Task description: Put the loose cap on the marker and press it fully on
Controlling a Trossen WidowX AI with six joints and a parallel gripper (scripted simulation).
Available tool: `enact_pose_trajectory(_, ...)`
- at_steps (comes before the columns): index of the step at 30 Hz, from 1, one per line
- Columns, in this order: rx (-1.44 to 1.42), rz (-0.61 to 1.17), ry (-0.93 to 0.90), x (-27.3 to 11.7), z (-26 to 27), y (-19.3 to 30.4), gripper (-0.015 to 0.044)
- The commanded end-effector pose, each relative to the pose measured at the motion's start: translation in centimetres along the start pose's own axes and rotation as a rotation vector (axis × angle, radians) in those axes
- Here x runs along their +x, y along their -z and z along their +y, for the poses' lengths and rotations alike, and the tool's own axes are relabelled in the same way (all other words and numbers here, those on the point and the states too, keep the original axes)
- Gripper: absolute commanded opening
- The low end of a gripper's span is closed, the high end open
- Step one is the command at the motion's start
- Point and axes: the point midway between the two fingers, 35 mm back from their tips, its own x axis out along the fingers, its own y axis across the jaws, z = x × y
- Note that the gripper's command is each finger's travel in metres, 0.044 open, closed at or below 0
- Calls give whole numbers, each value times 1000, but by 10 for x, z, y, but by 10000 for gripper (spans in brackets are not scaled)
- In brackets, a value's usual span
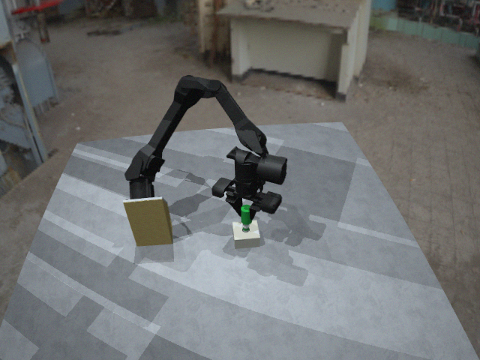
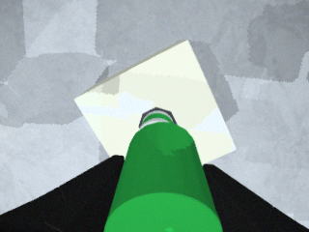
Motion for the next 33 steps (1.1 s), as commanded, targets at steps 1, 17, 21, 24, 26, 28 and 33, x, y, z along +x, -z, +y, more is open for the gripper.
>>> enact_pose_trajectory(1,8,-5,-4,8,2,1,0)
enact_pose_trajectory(17,8,-6,-5,17,3,1,0)
enact_pose_trajectory(21,8,-6,-5,17,3,1,0)
enact_pose_trajectory(24,8,-6,-5,17,3,1,0)
enact_pose_trajectory(26,2,-2,-3,16,2,1,26)
enact_pose_trajectory(28,2,-2,-3,16,2,1,79)
enact_pose_trajectory(33,2,-2,-3,16,2,1,210)
